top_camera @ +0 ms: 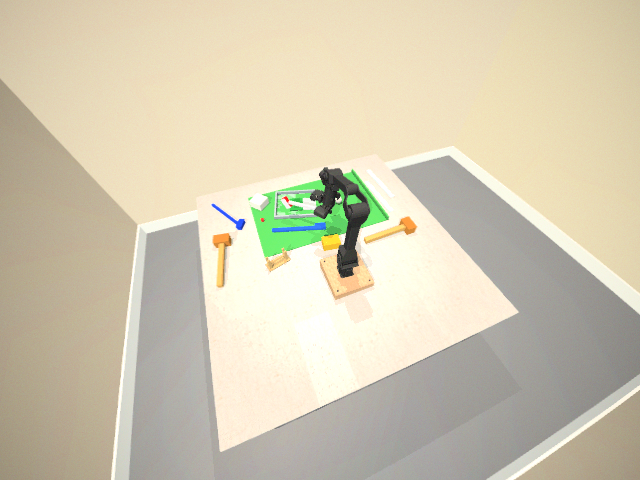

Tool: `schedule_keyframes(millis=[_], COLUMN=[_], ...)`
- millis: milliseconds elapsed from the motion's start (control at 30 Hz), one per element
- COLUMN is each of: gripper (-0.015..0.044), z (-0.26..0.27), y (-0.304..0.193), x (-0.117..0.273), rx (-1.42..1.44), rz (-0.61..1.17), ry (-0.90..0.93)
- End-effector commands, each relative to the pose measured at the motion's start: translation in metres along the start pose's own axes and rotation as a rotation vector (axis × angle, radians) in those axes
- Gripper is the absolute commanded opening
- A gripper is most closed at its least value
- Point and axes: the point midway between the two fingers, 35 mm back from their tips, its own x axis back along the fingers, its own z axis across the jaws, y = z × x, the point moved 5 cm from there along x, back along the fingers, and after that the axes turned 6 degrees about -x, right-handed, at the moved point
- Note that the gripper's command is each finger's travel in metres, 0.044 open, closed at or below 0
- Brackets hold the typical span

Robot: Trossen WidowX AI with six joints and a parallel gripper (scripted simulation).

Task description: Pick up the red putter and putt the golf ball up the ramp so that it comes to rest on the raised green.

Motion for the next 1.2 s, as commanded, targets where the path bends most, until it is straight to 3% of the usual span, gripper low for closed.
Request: schedule_keyframes(millis=[0,800,1167], gripper=[0.0,0.0,0.0], z=[-0.017,-0.102,-0.106], y=[-0.009,-0.109,-0.114], x=[0.005,0.035,0.019], rx=[-0.133,-1.013,-1.037], rz=[0.006,0.075,0.077], ry=[-0.022,-0.154,-0.158])
